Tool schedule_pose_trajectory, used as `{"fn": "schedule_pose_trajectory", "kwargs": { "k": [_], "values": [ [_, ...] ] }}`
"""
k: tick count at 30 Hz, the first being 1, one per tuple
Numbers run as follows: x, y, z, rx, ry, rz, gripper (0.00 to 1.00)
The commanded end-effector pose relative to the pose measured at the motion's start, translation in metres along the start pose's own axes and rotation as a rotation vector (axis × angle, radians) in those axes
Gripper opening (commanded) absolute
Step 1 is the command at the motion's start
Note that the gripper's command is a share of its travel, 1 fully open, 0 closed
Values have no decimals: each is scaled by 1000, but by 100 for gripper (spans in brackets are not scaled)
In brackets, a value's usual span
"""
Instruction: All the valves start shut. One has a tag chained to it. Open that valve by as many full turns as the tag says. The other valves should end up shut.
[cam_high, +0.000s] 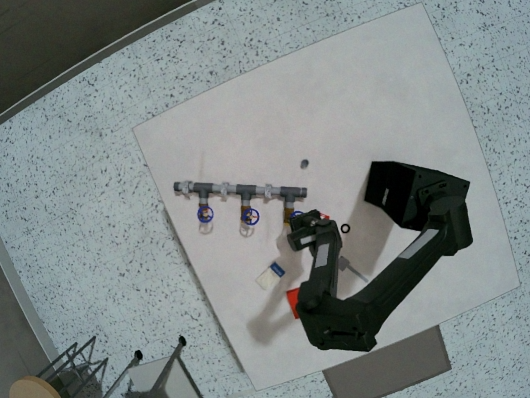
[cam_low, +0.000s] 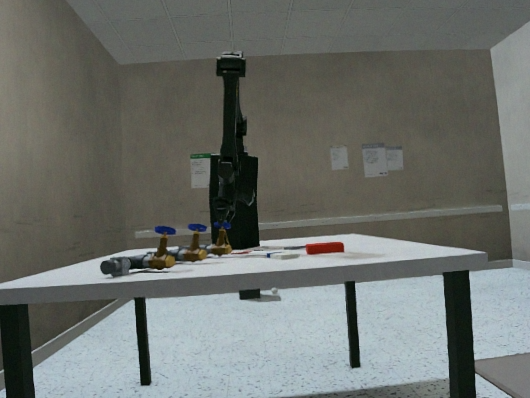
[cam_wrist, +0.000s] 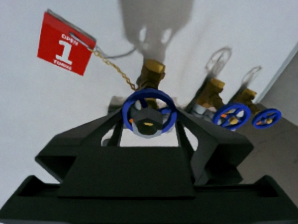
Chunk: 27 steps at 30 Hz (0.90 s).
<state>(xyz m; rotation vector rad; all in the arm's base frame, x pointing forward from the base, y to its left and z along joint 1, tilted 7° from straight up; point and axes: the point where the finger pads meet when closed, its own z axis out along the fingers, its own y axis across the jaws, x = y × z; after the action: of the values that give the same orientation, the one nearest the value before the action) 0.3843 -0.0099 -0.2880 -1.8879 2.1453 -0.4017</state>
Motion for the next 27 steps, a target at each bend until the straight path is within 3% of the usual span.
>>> {"fn": "schedule_pose_trajectory", "kwargs": {
  "k": [1,10,11,27],
  "values": [
    [1,0,5,8,-8,-78,0],
    [1,0,5,8,-8,-78,0],
    [1,0,5,8,-8,-78,100],
    [1,4,3,0,-6,-78,100]
  ]
}}
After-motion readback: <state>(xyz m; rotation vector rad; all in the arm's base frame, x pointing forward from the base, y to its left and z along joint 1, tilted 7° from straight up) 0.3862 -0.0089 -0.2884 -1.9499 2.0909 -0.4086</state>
